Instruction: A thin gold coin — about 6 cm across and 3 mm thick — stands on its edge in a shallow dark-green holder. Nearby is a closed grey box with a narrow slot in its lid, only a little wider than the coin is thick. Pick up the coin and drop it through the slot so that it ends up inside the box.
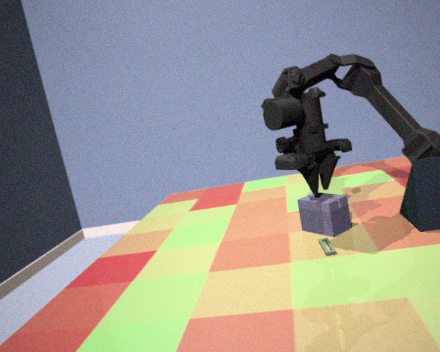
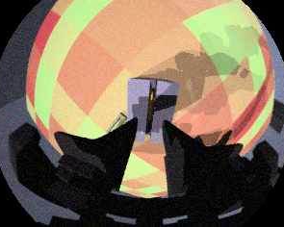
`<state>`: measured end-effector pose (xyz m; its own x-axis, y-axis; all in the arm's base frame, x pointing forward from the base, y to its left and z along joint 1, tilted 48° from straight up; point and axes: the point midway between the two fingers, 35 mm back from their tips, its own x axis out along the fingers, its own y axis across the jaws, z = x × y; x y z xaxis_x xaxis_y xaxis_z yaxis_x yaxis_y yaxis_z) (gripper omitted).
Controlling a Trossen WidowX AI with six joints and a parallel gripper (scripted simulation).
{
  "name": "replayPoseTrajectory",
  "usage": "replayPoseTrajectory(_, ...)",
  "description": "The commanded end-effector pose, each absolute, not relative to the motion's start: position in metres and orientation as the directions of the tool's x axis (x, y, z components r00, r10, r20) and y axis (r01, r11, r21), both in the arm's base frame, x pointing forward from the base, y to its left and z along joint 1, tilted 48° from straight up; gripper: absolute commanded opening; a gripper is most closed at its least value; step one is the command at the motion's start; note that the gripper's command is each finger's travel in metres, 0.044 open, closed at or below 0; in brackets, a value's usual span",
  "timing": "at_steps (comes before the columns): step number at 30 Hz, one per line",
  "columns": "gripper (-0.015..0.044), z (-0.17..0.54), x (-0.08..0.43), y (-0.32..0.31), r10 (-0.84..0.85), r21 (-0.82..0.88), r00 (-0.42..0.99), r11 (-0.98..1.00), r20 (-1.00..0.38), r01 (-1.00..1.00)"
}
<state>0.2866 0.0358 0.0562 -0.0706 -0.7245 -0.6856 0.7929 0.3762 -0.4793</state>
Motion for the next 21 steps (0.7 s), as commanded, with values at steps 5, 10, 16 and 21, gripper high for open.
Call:
replayPoseTrajectory(5,0.0161,0.056,0.287,0.036,-0.724,-0.479,-0.071,0.376,-0.686,0.793)
replayPoseTrajectory(10,0.0292,0.065,0.288,0.045,-0.724,-0.479,-0.071,0.376,-0.686,0.793)
replayPoseTrajectory(16,0.044,0.079,0.289,0.063,-0.728,-0.504,-0.066,0.402,-0.682,0.764)
replayPoseTrajectory(21,0.044,0.091,0.289,0.076,-0.734,-0.528,-0.062,0.426,-0.677,0.735)
